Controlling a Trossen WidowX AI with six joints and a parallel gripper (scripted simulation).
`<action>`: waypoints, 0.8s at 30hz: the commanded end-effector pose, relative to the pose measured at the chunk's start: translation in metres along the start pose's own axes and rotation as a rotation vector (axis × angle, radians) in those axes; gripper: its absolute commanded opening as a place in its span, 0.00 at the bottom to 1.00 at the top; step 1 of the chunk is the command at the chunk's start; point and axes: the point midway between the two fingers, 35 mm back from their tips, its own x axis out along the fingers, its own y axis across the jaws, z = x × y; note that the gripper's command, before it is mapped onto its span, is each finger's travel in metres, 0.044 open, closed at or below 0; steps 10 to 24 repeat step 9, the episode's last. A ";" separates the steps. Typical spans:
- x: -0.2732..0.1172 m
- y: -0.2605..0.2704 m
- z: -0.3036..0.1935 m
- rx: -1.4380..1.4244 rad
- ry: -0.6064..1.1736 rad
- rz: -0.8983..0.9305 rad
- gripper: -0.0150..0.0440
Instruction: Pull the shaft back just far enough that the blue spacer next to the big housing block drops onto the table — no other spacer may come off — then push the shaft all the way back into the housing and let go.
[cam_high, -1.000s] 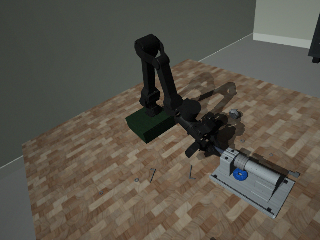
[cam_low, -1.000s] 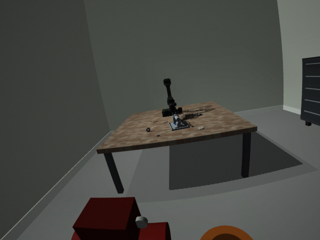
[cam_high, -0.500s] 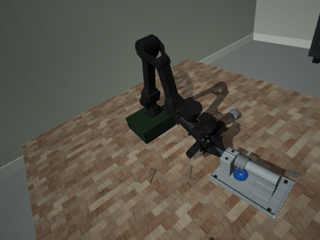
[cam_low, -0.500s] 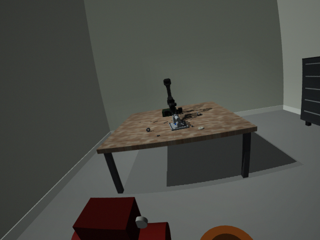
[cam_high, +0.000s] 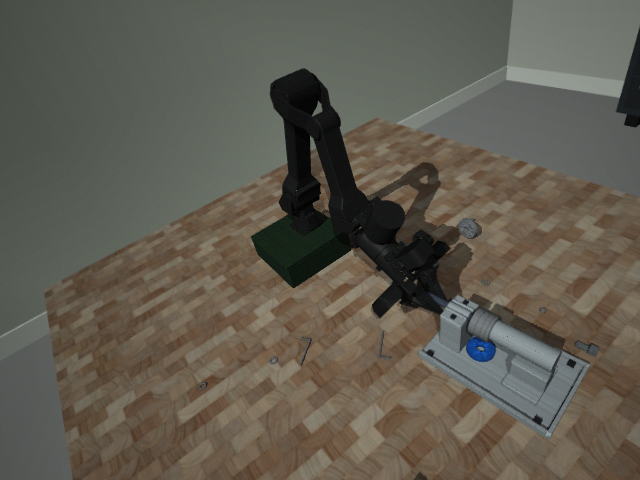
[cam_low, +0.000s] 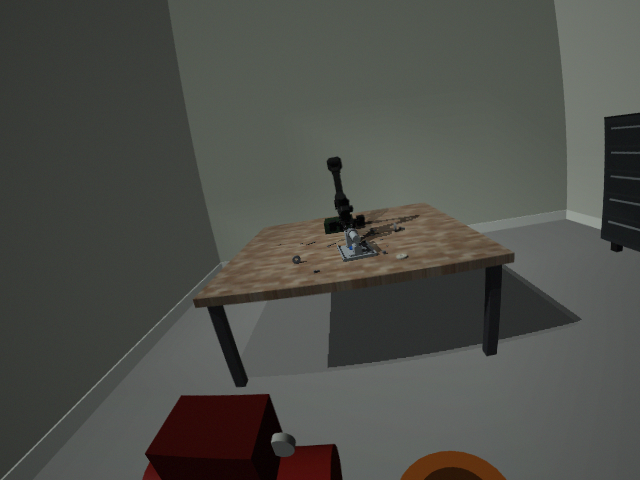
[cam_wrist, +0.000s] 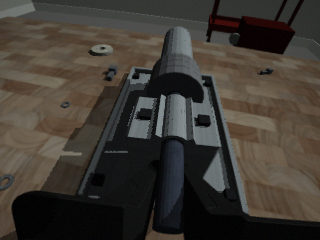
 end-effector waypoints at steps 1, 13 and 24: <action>0.000 0.000 0.000 0.000 0.000 0.000 0.39; 0.000 0.000 0.000 0.000 0.000 0.000 0.74; 0.000 0.000 0.000 0.000 0.000 0.000 0.74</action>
